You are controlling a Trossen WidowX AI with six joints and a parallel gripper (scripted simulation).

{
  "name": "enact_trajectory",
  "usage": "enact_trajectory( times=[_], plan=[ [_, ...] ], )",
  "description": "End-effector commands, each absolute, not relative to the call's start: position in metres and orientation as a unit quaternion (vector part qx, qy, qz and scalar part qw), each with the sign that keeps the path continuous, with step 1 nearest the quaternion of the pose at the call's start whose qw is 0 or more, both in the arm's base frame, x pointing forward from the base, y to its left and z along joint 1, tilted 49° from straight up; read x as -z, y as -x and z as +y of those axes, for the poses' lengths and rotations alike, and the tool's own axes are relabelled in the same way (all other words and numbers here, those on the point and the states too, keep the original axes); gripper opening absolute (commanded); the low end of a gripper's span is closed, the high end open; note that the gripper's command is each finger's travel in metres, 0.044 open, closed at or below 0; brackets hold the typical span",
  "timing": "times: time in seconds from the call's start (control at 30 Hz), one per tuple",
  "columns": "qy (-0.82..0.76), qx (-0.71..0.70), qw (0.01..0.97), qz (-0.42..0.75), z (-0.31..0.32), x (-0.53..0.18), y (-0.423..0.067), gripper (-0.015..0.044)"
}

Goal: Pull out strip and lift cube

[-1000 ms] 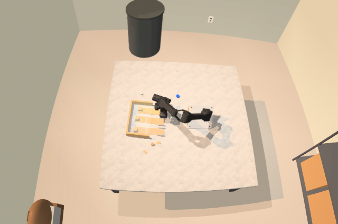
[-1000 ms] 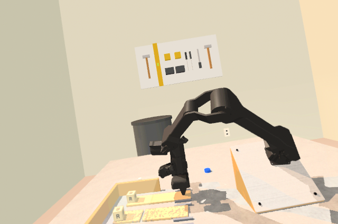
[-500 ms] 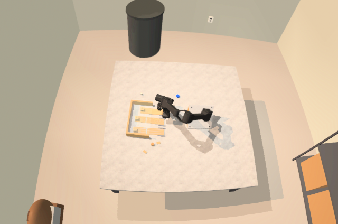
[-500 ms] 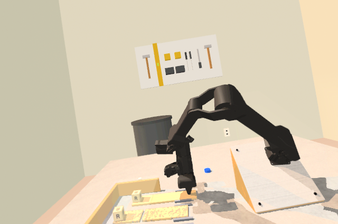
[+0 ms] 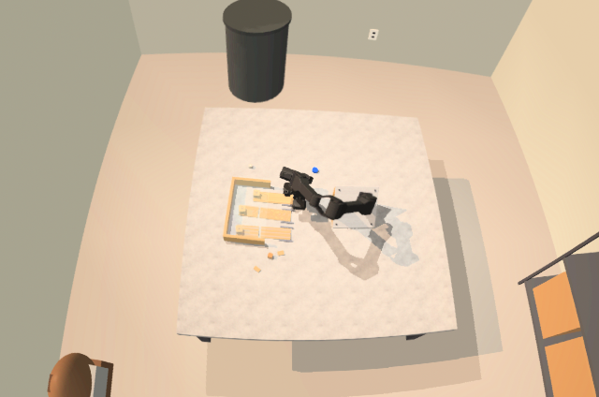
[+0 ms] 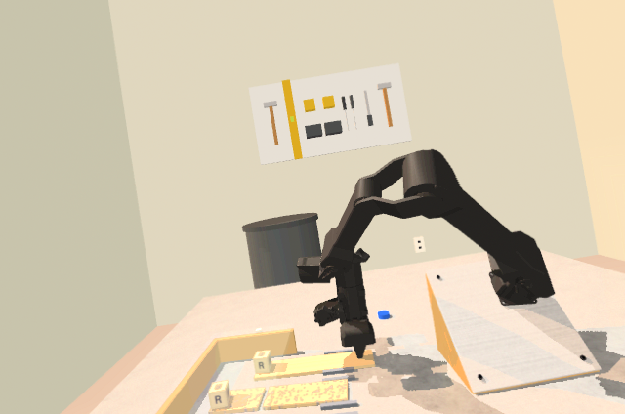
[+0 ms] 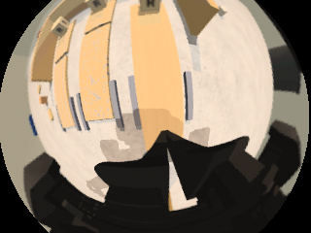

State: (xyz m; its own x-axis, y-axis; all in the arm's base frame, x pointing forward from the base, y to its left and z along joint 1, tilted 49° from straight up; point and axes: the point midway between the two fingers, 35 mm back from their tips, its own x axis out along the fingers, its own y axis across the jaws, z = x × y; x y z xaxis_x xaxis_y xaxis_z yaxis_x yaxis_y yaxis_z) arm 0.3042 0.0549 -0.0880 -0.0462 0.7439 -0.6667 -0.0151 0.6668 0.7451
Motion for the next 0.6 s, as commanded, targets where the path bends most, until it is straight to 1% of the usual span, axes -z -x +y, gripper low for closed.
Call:
enact_trajectory(
  times=[0.0,0.57],
  plan=[
    [-0.276,-0.3,0.625,0.666,0.056,0.091,-0.292,0.0],
    [-0.276,-0.3,0.625,0.666,0.055,0.09,-0.266,0.0]
  ],
)
